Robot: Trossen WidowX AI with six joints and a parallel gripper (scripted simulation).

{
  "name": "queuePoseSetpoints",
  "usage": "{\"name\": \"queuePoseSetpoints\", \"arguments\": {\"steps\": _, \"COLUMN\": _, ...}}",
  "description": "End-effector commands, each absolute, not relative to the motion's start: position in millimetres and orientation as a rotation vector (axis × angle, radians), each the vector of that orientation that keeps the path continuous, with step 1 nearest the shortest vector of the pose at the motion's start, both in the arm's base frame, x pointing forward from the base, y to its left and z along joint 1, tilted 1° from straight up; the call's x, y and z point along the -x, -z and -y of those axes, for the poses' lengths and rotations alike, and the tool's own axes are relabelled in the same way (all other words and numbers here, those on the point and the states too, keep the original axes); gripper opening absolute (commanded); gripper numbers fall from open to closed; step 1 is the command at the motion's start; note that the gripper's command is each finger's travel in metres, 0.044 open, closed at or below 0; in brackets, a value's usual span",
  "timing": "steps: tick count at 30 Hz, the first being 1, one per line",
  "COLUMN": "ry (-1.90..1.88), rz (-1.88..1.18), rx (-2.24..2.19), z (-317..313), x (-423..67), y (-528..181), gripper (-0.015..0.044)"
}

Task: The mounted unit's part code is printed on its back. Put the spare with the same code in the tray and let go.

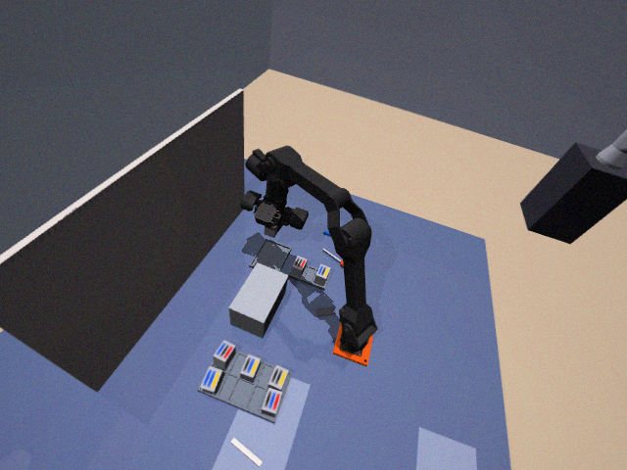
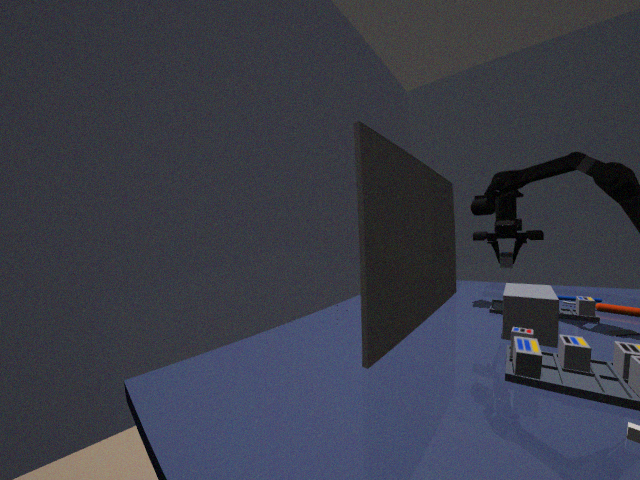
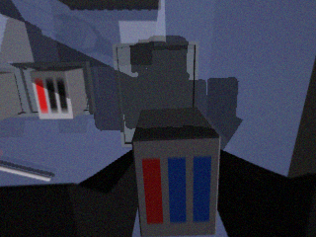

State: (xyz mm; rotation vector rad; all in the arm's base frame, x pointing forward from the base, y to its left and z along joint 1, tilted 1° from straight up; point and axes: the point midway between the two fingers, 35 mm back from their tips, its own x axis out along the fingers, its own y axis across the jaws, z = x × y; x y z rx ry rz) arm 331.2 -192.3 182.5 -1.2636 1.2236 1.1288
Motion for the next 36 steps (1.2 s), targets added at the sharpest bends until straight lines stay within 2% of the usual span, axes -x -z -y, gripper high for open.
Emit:
{"name": "queuePoseSetpoints", "arguments": {"steps": 1, "ry": -1.136, "rz": -1.221, "rx": 1.261, "z": 192, "x": -331, "y": -178, "gripper": 0.0}}
{"name": "queuePoseSetpoints", "arguments": {"steps": 36, "ry": -1.14, "rz": -1.222, "rx": 1.258, "z": 195, "x": -335, "y": -154, "gripper": 0.0}}
